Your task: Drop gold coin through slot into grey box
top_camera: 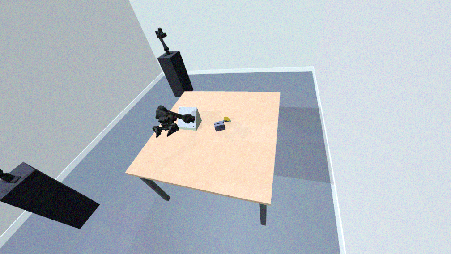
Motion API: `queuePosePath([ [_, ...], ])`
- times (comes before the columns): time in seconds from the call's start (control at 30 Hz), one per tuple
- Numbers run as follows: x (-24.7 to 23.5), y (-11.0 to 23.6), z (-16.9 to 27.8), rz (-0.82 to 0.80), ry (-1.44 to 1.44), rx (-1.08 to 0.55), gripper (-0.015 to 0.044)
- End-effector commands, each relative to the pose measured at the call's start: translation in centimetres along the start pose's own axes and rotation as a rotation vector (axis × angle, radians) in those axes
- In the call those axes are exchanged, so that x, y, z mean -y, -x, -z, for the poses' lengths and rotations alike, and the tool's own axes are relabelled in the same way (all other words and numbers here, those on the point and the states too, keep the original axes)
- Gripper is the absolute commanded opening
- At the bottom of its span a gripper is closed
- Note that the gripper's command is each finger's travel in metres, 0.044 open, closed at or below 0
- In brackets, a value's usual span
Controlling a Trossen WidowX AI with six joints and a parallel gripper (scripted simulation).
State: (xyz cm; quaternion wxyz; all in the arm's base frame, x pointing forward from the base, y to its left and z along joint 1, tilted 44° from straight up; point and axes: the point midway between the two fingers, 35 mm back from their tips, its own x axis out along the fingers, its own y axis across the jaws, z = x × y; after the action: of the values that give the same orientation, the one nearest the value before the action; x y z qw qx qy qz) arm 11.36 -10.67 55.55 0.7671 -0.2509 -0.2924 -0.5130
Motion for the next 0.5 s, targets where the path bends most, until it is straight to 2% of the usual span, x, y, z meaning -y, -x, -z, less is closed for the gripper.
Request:
queuePosePath([
  [0.0,-0.1,0.0,0.0,-0.004,-0.001,-0.002,0.0374],
  [0.1,-2.2,-0.4,0.8,-0.060,-0.013,-0.031,0.0295],
  [0.27,-9.9,-0.6,3.7,-0.263,-0.054,-0.150,0.0164],
  [0.47,-19.7,1.7,7.3,-0.511,-0.080,-0.333,0.0161],
])
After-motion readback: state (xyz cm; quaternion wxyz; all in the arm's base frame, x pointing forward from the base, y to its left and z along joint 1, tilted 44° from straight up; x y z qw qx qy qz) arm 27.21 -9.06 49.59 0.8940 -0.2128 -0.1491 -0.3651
